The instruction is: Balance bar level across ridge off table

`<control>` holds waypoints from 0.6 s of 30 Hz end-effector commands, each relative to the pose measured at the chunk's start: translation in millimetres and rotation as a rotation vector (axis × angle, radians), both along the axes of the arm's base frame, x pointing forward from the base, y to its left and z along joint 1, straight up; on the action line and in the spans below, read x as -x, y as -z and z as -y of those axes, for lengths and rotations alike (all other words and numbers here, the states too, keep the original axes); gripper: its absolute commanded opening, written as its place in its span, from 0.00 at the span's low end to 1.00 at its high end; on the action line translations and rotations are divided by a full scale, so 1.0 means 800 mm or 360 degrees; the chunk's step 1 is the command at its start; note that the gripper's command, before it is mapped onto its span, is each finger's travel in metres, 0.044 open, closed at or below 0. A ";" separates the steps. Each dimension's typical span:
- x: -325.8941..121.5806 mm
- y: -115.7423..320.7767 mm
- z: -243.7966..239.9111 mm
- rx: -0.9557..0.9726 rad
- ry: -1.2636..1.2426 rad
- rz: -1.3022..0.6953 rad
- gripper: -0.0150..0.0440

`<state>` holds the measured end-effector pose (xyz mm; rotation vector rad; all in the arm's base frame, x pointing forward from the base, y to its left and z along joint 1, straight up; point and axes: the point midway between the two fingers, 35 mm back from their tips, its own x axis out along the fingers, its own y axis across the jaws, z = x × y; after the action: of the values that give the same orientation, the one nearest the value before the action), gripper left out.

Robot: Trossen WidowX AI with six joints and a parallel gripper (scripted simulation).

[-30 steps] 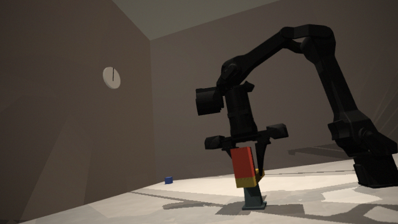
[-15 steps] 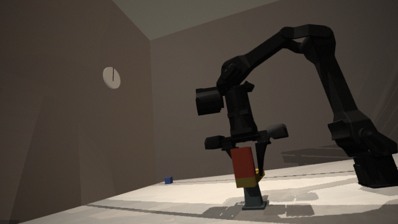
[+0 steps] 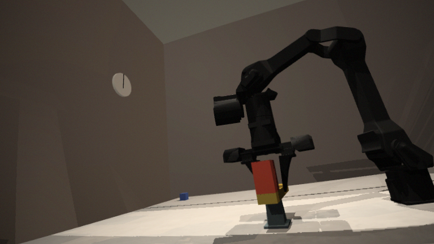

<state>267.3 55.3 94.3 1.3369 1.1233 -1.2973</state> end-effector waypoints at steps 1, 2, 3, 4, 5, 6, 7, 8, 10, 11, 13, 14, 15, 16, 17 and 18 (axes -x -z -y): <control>0.000 0.000 0.000 0.0000 0.0000 0.0000 0.61; 0.000 0.000 0.000 0.0000 0.0000 0.0000 0.66; 0.000 0.000 0.000 0.0000 0.0000 0.0000 0.70; 0.000 0.000 0.000 0.0000 0.0000 0.0000 0.75; 0.000 0.000 0.000 0.0000 0.0000 0.0000 0.79; 0.000 0.000 0.000 0.0000 0.0000 0.0000 0.83; 0.000 0.000 0.000 0.0000 0.0000 0.0000 0.88; 0.000 0.000 0.000 0.0000 0.0000 0.0000 0.92; 0.000 0.000 0.000 0.0000 0.0000 0.0000 1.00; 0.000 0.000 0.000 0.0000 0.0000 0.0000 1.00; 0.000 -0.003 0.000 0.0000 0.0000 0.0000 1.00; -0.002 -0.010 0.000 0.0000 0.0000 0.0000 1.00; -0.003 -0.023 -0.001 0.0000 0.0000 0.0001 1.00; -0.004 -0.039 -0.001 0.0000 0.0000 0.0001 1.00; -0.005 -0.055 -0.001 0.0000 0.0000 0.0001 1.00; -0.004 -0.070 -0.001 0.0000 0.0000 0.0001 1.00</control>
<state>265.7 55.0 119.4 1.3198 1.1368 -1.3210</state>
